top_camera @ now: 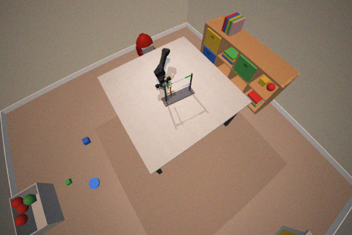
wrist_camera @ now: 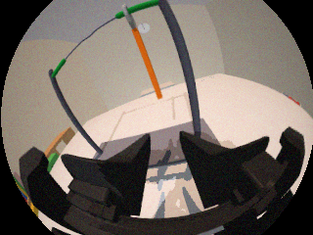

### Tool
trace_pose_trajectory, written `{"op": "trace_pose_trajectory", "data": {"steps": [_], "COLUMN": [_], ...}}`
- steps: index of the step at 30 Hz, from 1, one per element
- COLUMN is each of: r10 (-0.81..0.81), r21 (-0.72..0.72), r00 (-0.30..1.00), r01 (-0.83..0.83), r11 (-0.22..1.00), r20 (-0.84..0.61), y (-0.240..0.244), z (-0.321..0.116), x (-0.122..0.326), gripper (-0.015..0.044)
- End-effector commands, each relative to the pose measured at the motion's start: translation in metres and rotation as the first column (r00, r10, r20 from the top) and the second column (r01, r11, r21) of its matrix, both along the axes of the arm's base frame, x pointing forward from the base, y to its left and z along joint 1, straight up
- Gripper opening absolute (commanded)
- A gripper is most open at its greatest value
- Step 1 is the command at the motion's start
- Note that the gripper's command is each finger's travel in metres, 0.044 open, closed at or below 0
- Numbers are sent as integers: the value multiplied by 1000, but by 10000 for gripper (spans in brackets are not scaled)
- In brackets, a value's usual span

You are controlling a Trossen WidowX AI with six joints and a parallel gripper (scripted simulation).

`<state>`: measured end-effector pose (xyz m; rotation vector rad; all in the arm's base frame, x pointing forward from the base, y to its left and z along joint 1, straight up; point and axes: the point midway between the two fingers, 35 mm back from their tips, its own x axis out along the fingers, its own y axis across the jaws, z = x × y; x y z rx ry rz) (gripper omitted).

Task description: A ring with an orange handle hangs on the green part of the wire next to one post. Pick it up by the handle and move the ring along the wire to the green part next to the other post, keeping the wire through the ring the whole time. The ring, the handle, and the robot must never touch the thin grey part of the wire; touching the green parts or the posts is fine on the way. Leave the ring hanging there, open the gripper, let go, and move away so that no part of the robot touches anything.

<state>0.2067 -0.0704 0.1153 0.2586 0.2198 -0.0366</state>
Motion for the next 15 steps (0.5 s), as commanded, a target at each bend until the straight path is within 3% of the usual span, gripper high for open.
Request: {"op": "trace_pose_trajectory", "data": {"steps": [1,15], "r10": [-6,-49], "r21": [-65,-257], "r00": [1000,998], "r01": [6,60], "r11": [998,964], "r20": [6,50], "y": [-2,0], "z": [10,40], "x": [9,44], "gripper": [160,160]}}
